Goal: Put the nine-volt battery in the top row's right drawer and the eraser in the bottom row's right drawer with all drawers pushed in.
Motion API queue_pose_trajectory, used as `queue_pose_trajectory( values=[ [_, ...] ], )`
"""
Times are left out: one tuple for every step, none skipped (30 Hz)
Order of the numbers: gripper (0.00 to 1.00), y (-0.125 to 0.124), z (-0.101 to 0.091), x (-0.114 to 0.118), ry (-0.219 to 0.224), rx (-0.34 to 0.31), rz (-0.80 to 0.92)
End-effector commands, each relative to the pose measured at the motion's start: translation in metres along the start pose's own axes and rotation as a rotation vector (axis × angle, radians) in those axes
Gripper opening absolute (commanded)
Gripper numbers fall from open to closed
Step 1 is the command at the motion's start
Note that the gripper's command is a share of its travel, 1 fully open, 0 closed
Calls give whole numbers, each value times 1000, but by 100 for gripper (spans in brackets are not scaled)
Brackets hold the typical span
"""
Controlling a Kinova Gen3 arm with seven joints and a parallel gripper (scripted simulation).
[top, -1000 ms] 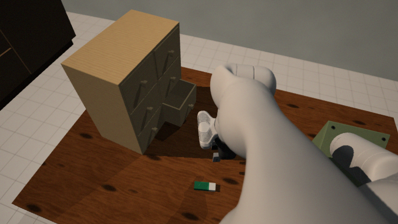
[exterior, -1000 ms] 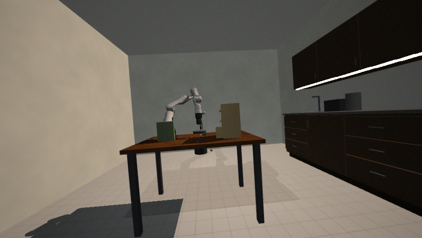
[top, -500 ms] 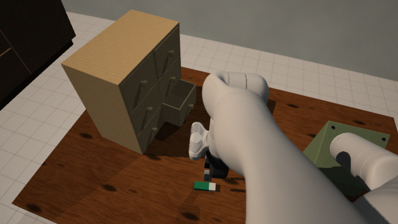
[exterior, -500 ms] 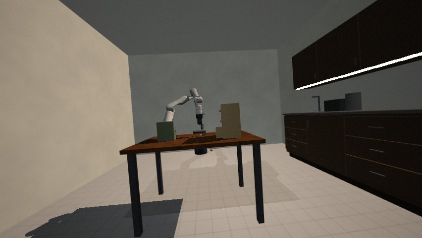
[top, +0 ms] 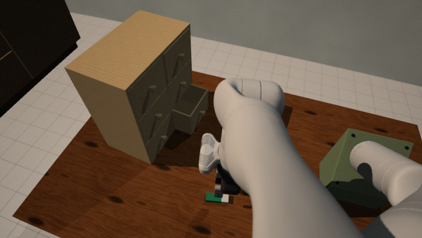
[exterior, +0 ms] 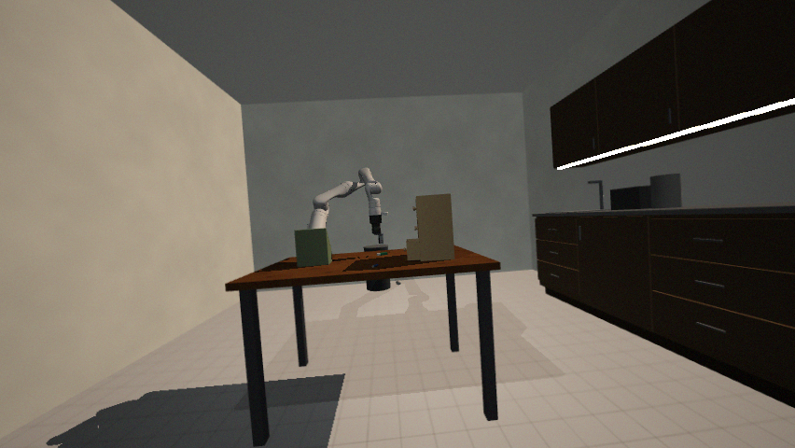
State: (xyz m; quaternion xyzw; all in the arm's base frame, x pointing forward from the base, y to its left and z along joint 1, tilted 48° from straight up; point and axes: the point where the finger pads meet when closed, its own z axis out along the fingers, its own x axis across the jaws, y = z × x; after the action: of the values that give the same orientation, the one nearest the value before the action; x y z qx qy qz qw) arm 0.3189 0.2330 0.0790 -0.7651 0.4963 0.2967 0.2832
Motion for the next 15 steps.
queue_pose_trajectory(
  values=[
    [67, 0, 0, 0, 0, -1, -1],
    [75, 0, 0, 0, 0, -1, -1],
    [75, 0, 0, 0, 0, -1, -1],
    [75, 0, 0, 0, 0, -1, -1],
    [75, 0, 0, 0, 0, -1, -1],
    [75, 0, 0, 0, 0, -1, -1],
    [75, 0, 0, 0, 0, -1, -1],
    [75, 0, 0, 0, 0, -1, -1],
    [75, 0, 0, 0, 0, -1, -1],
    [75, 0, 0, 0, 0, -1, -1],
    [75, 0, 0, 0, 0, -1, -1],
    [75, 0, 0, 0, 0, -1, -1],
    [75, 0, 0, 0, 0, -1, -1],
    [75, 0, 0, 0, 0, -1, -1],
    [75, 0, 0, 0, 0, -1, -1]
  ],
)
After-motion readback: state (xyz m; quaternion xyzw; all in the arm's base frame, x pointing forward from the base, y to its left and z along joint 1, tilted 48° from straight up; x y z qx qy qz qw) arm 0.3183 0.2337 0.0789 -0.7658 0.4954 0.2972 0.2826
